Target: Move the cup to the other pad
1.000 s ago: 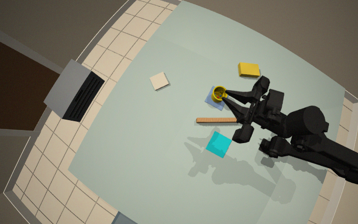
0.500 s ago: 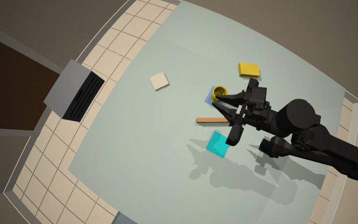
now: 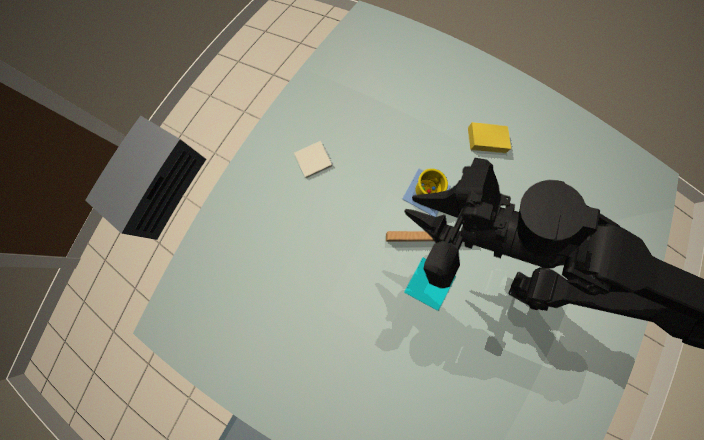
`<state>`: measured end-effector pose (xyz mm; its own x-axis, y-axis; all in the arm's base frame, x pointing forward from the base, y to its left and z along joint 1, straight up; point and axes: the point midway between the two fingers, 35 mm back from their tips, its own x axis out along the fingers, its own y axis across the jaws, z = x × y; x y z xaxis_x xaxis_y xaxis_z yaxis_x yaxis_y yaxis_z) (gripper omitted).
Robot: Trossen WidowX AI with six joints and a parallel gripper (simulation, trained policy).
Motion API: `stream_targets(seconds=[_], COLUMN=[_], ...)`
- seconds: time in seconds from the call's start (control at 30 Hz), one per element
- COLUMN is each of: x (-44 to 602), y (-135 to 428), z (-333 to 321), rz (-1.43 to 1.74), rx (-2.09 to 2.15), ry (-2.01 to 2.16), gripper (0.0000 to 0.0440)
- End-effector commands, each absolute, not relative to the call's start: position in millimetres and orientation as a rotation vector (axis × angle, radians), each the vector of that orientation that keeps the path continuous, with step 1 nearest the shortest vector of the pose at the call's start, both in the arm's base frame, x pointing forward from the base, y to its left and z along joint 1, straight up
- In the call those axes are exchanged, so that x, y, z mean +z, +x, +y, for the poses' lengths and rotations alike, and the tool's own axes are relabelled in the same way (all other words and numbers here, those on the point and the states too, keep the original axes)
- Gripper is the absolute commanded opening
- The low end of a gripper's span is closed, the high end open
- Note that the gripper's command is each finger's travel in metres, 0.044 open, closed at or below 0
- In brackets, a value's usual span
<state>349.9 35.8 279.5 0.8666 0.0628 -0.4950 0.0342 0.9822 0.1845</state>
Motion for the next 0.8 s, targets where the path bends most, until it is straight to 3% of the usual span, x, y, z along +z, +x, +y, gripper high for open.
stream_targets(seconds=[0.0,0.77], x=[276.7,236.7], y=[352.1,353.2], z=[36.5,31.1], rz=[0.564,0.935], rx=[0.003,-0.070], ry=[0.199,0.146], gripper=[0.0112,0.0113])
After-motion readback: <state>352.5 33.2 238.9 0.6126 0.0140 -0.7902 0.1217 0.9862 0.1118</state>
